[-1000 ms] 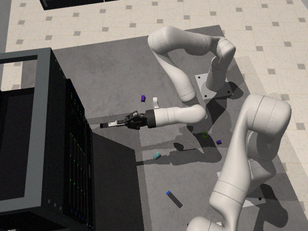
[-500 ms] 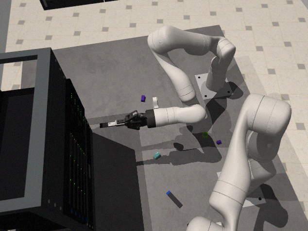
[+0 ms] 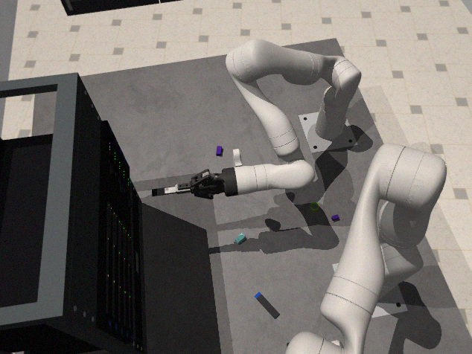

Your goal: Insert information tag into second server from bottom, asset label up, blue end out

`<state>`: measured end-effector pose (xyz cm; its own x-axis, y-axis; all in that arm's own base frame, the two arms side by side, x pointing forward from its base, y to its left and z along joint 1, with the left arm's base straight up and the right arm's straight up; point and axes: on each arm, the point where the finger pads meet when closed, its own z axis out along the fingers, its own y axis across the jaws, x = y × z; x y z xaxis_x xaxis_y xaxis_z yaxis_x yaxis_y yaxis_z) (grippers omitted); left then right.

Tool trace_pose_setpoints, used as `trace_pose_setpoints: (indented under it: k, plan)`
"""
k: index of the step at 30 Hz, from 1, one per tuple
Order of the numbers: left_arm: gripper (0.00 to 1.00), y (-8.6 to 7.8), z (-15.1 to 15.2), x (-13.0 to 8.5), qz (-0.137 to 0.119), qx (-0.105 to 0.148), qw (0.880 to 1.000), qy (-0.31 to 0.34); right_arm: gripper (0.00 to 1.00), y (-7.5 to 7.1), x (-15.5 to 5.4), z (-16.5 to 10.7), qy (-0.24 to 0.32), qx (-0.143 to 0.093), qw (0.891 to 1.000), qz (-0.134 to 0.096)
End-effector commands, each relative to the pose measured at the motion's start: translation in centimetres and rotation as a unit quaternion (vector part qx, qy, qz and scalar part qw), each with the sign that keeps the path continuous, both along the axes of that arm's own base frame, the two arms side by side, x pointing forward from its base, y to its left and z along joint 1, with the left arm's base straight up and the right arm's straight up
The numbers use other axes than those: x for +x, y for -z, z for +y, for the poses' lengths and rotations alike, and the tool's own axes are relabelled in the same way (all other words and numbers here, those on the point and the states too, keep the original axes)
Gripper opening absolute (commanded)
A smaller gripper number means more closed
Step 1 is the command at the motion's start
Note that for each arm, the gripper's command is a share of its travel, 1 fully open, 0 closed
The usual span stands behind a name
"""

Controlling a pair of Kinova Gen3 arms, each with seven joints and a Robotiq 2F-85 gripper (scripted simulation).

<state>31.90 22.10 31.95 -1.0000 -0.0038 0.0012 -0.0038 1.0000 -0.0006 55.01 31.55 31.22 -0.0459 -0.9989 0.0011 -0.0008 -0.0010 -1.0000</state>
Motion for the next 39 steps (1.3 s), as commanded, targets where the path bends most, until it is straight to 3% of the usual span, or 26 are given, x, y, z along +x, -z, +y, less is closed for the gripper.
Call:
trace_pose_setpoints:
  k: [1,39]
  plan:
    - [0.396,0.0,0.0,0.0,-0.001,0.0,1.0,0.0,0.015,-0.1,0.2,0.0,0.0,0.0,1.0,-0.001]
    - [0.396,0.0,0.0,0.0,-0.001,0.0,1.0,0.0,0.015,-0.1,2.4,-0.1,0.0,0.0,1.0,-0.001]
